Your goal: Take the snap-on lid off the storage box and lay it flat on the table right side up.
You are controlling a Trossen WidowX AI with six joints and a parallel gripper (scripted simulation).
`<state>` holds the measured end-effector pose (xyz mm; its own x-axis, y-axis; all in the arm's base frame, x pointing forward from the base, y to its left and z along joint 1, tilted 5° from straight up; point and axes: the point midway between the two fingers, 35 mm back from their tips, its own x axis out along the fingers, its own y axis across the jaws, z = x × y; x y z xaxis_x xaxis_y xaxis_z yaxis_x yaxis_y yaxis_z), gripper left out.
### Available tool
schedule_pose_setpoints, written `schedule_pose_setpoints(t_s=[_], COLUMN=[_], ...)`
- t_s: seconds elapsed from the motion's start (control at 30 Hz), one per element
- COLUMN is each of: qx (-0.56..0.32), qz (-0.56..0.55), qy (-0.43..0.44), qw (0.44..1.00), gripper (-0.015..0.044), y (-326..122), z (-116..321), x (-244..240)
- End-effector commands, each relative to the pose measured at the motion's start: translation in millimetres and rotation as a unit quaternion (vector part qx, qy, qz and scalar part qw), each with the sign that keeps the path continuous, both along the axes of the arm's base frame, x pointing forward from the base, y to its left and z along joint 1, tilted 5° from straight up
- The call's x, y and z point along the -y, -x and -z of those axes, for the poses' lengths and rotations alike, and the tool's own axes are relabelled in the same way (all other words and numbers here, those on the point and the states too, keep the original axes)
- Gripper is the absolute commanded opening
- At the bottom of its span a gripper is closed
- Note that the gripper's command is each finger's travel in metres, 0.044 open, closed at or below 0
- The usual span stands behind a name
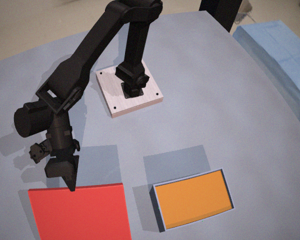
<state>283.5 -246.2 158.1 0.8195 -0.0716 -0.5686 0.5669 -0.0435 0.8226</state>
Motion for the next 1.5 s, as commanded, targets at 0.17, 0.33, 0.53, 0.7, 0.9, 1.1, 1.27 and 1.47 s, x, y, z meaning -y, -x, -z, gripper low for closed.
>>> schedule_pose_setpoints(t_s=[0.17,0.33,0.53,0.7,0.9,1.1,1.27,1.47], qx=[0.000,0.000,0.000,0.000,0.000,0.000,0.000,0.000], qz=[0.001,0.001,0.001,0.001,0.001,0.001,0.001,0.001], qy=[-0.001,-0.001,-0.001,-0.001,-0.002,-0.002,-0.002,-0.002], qw=[1.000,1.000,1.000,1.000,1.000,1.000,1.000,1.000], gripper=[0.0000,0.0000,0.0000,0.0000,0.0000,0.0000,0.0000,0.0000], y=[-1.2,-1.6,-2.0,-2.4,-2.8,-3.3,-3.6,-4.0], z=[8.0,12.0,16.8,20.8,25.6,30.4,34.4,39.2], x=[0.9,1.0,1.0,1.0,1.1,1.1,1.1,1.2])
